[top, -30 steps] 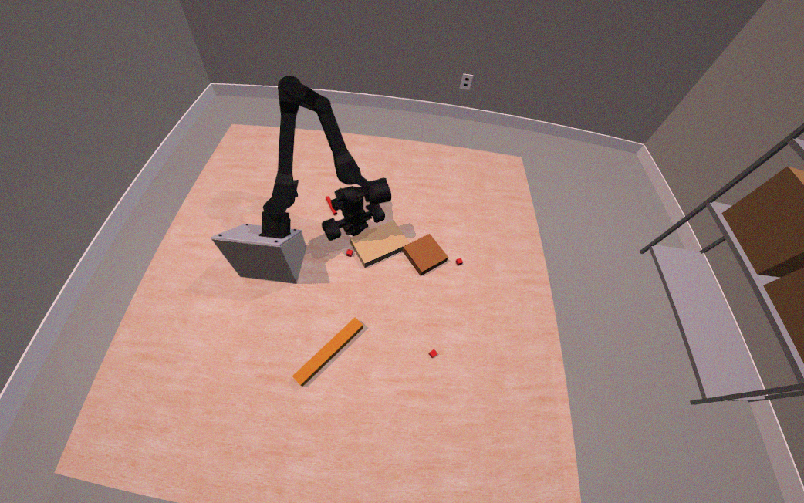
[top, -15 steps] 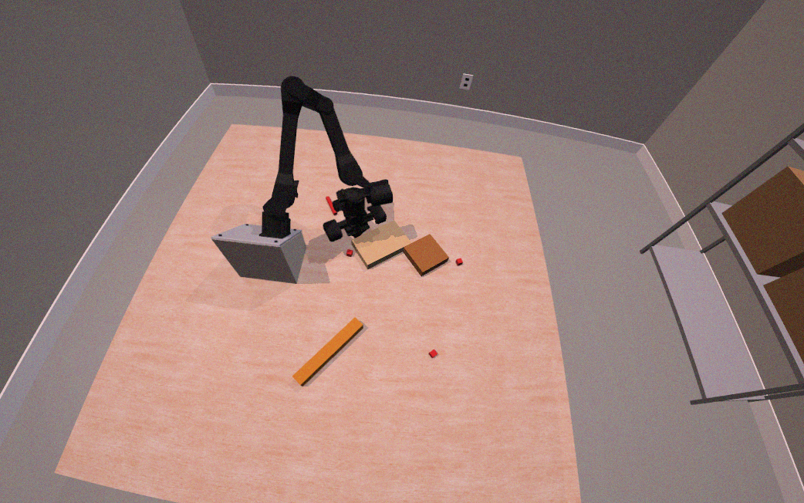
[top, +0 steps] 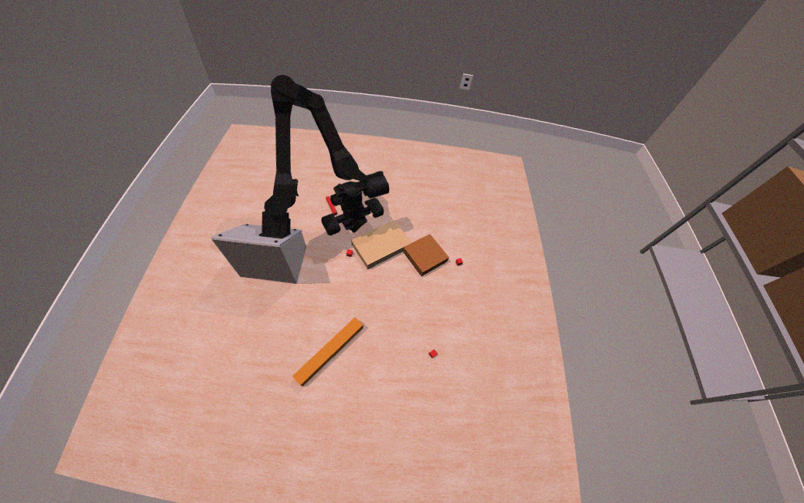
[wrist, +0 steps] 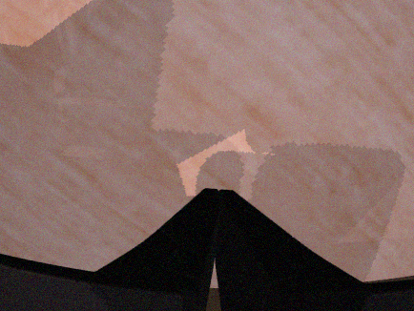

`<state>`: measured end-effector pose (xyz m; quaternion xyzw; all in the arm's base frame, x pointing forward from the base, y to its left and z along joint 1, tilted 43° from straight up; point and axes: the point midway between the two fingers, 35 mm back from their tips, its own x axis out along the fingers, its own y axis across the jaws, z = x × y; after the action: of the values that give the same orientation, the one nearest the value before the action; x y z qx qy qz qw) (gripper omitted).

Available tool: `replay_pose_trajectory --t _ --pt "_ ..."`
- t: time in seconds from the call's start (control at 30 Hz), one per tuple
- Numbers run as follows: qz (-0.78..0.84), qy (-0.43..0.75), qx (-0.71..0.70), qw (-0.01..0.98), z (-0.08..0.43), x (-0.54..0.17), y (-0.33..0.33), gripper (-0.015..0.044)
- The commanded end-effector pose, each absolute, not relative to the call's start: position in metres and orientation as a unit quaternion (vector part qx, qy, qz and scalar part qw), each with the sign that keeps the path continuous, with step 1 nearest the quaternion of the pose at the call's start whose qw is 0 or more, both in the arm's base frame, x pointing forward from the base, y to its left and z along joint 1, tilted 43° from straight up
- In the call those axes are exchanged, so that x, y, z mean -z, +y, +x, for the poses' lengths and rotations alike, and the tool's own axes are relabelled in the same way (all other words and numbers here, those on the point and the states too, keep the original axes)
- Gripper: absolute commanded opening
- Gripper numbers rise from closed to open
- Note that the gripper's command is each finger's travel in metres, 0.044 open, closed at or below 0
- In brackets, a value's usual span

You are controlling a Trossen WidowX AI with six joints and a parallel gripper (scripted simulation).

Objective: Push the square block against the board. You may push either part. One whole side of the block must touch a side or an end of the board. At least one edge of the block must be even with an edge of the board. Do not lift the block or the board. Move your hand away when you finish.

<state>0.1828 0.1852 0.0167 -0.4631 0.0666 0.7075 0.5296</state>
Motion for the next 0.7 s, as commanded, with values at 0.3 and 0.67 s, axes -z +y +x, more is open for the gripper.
replay_pose_trajectory --t 0.3,0.67 --pt "-0.460 0.068 -0.708 0.531 0.166 -0.027 0.196 0.0000" --pt "-0.461 0.068 -0.707 0.531 0.172 -0.067 0.158 0.0000"
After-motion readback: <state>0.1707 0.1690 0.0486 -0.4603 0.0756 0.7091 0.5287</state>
